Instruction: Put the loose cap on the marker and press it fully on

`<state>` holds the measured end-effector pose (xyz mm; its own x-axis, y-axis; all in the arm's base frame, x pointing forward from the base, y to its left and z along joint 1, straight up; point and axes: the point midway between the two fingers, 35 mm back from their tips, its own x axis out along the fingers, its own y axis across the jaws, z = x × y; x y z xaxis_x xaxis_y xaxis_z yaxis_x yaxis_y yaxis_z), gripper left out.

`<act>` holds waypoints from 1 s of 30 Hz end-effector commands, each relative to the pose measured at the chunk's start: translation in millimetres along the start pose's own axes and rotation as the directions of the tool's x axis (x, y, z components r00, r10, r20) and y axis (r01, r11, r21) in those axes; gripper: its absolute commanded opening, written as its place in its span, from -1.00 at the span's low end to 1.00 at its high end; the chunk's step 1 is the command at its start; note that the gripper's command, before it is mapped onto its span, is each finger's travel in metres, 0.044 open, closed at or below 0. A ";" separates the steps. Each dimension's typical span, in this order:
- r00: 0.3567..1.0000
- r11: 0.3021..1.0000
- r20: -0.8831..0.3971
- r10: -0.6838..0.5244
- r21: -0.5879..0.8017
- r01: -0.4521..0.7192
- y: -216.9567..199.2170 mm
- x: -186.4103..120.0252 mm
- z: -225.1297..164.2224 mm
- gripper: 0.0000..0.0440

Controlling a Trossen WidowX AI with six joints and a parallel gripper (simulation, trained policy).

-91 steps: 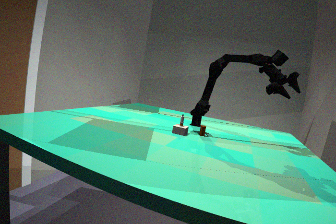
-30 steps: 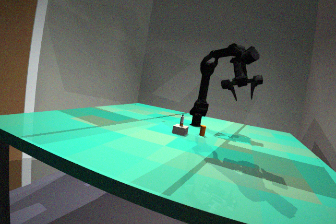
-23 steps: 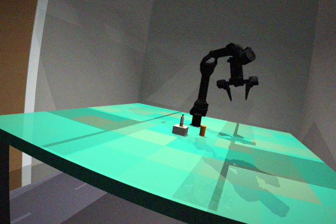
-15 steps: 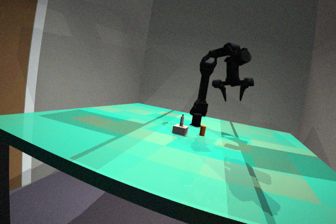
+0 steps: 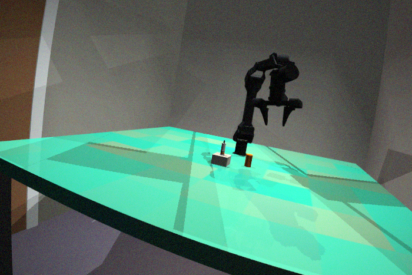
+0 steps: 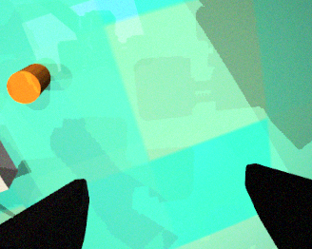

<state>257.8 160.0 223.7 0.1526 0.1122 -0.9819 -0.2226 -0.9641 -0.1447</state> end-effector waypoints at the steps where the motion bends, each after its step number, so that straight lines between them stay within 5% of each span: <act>1: 0.999 1.000 0.027 0.025 0.018 -0.026 9.6 4.4 -0.6 0.43; 30: 0.971 0.978 0.176 0.161 0.102 -0.180 58.5 30.8 -3.2 0.41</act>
<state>254.8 111.0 191.8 -0.0250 0.0073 -0.9997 -0.3381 -0.9411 0.0016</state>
